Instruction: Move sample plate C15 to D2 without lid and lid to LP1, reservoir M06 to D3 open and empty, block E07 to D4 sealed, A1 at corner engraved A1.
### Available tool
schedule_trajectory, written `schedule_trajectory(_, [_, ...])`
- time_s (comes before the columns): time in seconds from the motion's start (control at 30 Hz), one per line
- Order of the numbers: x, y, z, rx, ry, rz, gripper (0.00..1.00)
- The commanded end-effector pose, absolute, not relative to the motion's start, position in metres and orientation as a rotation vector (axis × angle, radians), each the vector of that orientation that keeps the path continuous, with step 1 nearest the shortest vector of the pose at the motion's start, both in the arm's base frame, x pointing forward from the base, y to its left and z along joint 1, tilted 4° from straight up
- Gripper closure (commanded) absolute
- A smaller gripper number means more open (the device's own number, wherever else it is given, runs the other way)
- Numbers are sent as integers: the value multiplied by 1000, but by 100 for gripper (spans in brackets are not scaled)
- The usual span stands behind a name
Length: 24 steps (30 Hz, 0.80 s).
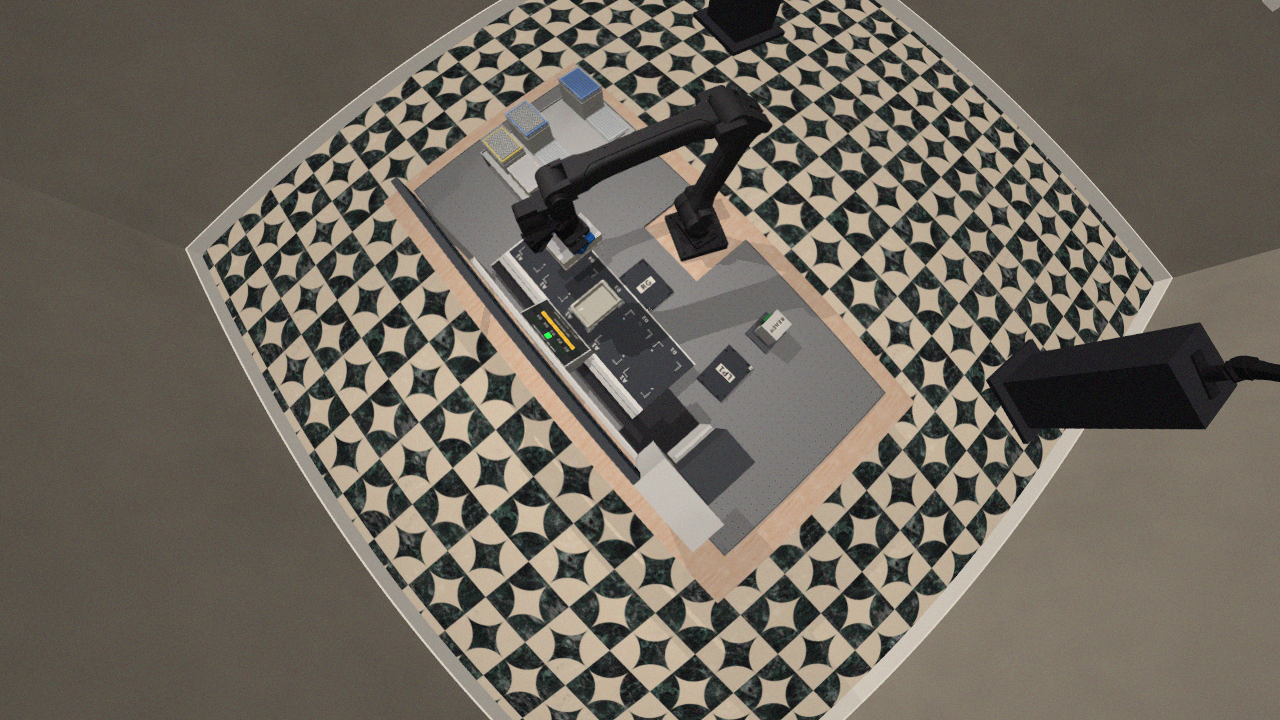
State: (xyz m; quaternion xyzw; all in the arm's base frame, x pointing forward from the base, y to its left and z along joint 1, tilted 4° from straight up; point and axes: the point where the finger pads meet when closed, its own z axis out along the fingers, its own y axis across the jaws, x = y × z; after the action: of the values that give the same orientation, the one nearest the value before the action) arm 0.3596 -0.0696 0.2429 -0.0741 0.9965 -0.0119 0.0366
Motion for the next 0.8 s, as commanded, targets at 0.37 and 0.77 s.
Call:
schedule_trajectory(0.37, [423,-59,270,-213,3006,-54,100])
schedule_trajectory(0.77, [414,-62,265,-213,3013,-52,100])
